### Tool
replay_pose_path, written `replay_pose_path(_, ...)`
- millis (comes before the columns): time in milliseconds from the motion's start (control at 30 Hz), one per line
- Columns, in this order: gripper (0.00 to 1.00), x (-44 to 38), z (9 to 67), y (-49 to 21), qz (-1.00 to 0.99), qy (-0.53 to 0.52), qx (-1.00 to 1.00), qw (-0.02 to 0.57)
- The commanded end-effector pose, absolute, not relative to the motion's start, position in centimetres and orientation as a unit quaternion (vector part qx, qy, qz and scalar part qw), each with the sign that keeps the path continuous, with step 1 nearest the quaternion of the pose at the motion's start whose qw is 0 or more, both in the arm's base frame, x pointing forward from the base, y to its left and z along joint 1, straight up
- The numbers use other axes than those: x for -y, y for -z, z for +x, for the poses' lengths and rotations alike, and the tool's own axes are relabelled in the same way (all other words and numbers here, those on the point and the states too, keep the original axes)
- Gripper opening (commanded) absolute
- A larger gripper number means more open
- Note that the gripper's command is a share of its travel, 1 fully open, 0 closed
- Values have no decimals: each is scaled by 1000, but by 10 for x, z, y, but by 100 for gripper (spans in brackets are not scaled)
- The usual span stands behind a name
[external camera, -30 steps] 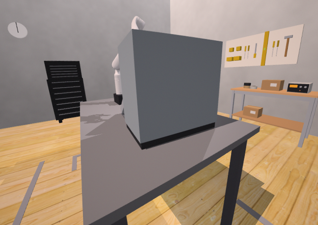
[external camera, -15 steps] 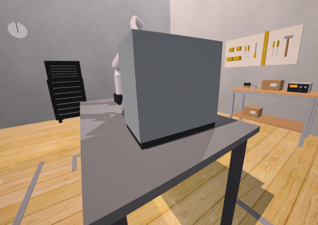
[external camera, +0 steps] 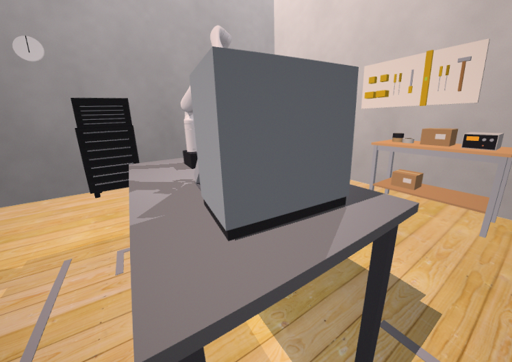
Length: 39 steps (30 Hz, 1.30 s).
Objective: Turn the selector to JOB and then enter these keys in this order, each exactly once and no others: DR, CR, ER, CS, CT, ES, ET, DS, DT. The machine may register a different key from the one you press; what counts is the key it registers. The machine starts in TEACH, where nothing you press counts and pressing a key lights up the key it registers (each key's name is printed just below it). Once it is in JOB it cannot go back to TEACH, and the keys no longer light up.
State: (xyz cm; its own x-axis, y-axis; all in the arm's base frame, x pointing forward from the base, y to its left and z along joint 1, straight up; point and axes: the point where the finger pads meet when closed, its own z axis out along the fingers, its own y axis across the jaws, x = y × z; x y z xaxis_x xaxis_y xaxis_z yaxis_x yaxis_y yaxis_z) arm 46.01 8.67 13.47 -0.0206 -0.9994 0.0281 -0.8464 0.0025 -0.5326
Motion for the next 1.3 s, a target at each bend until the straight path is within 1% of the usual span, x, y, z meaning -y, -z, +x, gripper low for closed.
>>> replay_pose_path(0, 100, -89, 461, -135, -668, 211, -686, 194)
replay_pose_path(867, 100, -95, 461, -133, -653, 216, -697, 205)
replay_pose_path(900, 10, -95, 461, -133, -653, 216, -697, 205)
replay_pose_path(1267, 10, -95, 461, -133, -653, 216, -697, 205)
